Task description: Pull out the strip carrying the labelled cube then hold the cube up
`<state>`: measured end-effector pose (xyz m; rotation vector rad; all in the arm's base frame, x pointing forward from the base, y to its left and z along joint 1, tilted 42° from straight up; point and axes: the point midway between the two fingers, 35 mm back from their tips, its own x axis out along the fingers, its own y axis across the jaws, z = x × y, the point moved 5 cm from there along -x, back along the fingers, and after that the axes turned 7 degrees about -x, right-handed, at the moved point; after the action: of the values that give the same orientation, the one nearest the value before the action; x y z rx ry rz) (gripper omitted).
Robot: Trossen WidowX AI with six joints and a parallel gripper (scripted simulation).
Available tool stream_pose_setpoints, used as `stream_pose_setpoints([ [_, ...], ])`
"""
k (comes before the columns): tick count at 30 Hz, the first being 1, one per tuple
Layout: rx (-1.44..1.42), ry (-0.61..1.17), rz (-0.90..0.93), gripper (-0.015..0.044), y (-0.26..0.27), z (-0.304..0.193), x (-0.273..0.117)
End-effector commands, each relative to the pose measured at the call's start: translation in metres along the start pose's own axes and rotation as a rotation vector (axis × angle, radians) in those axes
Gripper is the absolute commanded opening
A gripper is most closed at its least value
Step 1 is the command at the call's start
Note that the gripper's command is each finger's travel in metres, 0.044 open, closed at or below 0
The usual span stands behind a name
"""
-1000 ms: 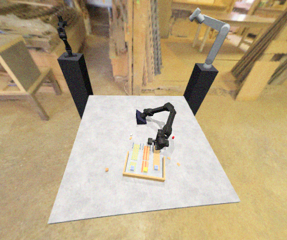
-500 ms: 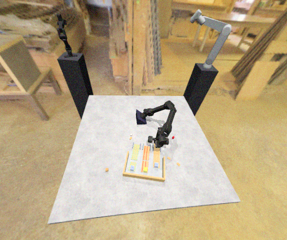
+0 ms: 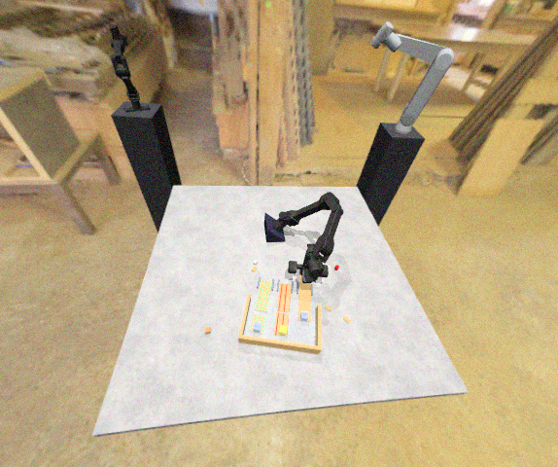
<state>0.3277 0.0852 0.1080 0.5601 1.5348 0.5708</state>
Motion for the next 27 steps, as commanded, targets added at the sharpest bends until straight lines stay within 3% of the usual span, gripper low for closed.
stream_pose_setpoints([
  [1, 0.007, 0.021, 0.003, 0.0000, 0.001, -0.010, 0.005],
  [27, 0.009, 0.022, 0.003, 0.0000, 0.007, -0.048, 0.004],
])
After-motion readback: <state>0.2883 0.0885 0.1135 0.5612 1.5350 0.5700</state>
